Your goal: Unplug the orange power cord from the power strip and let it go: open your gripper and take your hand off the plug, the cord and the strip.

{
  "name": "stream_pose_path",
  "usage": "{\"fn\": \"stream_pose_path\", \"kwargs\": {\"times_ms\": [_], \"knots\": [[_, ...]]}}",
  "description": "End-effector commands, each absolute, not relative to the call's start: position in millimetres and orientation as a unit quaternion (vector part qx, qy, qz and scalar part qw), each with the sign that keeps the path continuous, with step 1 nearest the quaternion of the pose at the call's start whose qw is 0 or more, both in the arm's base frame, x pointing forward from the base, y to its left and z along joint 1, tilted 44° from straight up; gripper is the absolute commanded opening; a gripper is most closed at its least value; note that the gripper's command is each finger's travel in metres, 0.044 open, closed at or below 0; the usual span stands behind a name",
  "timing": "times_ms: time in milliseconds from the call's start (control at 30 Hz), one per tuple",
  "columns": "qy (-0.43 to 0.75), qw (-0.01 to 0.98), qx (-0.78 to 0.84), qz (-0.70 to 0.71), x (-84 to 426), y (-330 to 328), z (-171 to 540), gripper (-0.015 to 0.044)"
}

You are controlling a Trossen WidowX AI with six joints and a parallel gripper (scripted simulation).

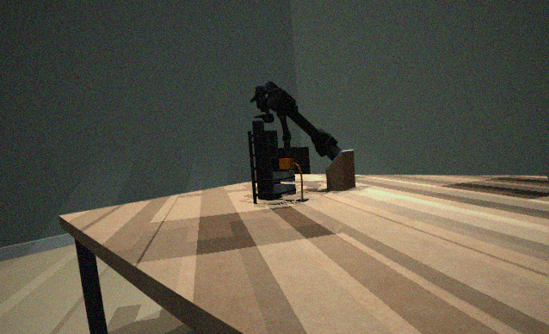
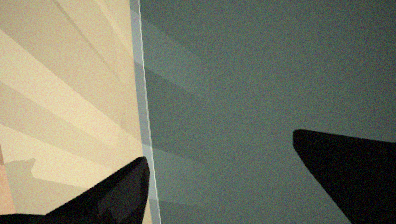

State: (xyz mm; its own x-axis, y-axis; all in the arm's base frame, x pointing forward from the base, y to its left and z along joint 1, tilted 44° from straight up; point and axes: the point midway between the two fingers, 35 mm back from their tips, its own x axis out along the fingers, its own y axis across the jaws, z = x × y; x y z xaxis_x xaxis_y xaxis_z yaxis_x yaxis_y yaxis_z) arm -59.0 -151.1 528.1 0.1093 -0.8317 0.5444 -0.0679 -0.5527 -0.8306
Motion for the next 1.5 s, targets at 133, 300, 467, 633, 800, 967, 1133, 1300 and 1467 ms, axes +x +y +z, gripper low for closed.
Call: {"fn": "stream_pose_path", "kwargs": {"times_ms": [133,300,467,633,800,967,1133,1300,1467], "knots": [[0.325,0.340,-0.667,-0.578,-59.7,-153.8,529.3,0.0269],[0.297,0.360,-0.665,-0.584,-61.0,-160.9,531.9,0.0160],[0.270,0.380,-0.661,-0.587,-61.6,-168.9,534.0,0.0160],[0.245,0.401,-0.657,-0.590,-61.3,-177.9,535.5,0.0160],[0.222,0.421,-0.651,-0.592,-60.2,-187.1,536.4,0.0160],[0.200,0.442,-0.644,-0.592,-58.1,-196.9,536.7,0.0160],[0.180,0.462,-0.636,-0.591,-55.1,-207.2,536.5,0.0160],[0.161,0.483,-0.627,-0.590,-51.0,-217.8,535.8,0.0160],[0.137,0.513,-0.612,-0.586,-43.0,-234.1,533.8,0.0160]]}}
